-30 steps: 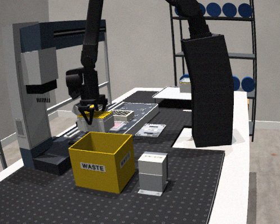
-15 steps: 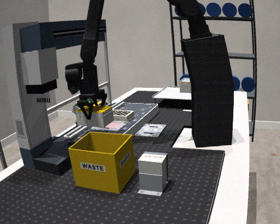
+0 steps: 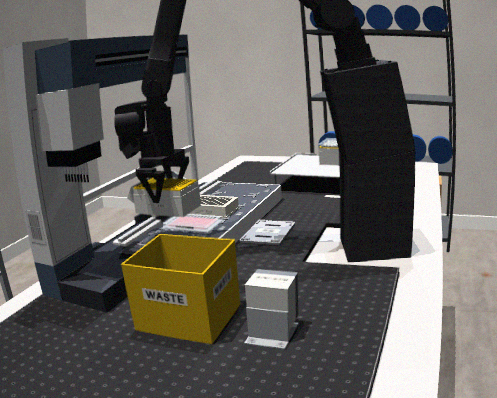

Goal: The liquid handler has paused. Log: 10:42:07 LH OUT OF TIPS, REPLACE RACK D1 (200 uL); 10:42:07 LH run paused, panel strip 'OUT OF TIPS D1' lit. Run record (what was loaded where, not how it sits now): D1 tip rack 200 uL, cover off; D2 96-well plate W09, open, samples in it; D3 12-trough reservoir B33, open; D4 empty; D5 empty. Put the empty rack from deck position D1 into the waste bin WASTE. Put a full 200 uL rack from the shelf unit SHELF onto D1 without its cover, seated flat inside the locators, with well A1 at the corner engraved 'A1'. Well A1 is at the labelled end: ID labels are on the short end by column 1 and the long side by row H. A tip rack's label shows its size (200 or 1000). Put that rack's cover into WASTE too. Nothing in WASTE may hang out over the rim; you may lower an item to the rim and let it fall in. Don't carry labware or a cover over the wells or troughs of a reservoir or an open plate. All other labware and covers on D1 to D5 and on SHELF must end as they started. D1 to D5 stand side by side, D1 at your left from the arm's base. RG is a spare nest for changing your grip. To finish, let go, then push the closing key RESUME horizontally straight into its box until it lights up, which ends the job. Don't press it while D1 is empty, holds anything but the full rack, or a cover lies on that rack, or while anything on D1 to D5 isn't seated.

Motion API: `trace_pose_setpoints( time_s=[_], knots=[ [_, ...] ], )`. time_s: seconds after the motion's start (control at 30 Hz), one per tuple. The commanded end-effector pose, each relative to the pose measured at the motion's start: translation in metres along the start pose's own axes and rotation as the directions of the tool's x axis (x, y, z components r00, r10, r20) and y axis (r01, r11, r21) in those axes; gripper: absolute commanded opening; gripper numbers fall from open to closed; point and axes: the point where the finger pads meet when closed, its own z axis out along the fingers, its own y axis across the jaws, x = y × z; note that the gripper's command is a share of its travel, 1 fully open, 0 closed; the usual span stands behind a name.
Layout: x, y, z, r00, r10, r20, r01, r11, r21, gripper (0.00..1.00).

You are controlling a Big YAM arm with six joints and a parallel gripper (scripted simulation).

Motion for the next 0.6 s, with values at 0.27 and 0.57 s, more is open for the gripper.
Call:
trace_pose_setpoints(
  time_s=[0.27, 0.57],
  knots=[
    [-0.003, 0.007, -0.027, 1.0, -0.007, 0.011, 0.008, 1.0, -0.004, 0.0],
    [-0.001, 0.007, -0.039, 1.0, -0.006, 0.009, 0.006, 1.0, -0.003, 0.0]
  ],
)
